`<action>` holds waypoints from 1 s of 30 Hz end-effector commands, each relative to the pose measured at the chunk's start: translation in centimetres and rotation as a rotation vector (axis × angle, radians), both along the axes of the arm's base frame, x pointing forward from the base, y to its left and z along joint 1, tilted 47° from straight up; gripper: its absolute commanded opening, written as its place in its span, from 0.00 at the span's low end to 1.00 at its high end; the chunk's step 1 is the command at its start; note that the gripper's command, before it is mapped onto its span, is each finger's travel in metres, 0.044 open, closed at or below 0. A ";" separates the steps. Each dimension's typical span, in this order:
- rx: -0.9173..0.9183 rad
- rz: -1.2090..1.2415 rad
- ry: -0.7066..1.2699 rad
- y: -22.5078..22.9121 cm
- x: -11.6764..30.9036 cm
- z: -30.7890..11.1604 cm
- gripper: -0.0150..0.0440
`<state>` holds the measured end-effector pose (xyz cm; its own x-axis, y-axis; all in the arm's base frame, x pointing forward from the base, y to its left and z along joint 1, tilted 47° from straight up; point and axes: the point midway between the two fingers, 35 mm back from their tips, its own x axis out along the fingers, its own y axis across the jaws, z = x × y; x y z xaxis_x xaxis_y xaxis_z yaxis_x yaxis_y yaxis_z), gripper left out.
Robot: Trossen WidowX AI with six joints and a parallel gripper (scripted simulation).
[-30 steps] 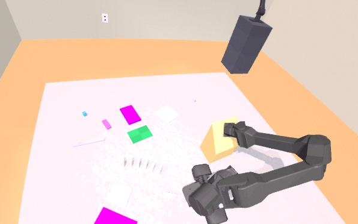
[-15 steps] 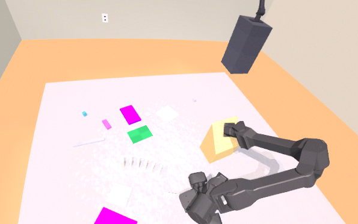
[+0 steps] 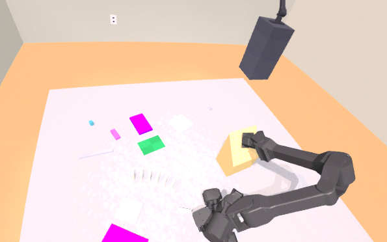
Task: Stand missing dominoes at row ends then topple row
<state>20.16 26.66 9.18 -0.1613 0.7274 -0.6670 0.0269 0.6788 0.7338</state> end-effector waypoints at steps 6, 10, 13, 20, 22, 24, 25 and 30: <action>-0.007 -0.006 0.005 0.0 -0.1 -0.4 0.64; -0.007 -0.006 0.005 0.0 -0.1 -0.4 0.47; -0.007 -0.006 0.005 0.0 -0.1 -0.4 0.44; -0.007 -0.006 0.005 0.0 -0.1 -0.4 0.44; -0.012 -0.005 0.003 -0.8 0.4 0.2 0.44; -0.023 -0.002 -0.001 -3.0 1.4 2.1 0.44; -0.026 0.000 -0.001 -4.2 1.8 3.2 0.44; -0.014 0.000 0.004 -9.1 2.2 8.0 0.44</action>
<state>21.96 21.41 12.48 -0.1745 0.6992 -0.6933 0.0420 0.7088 0.7042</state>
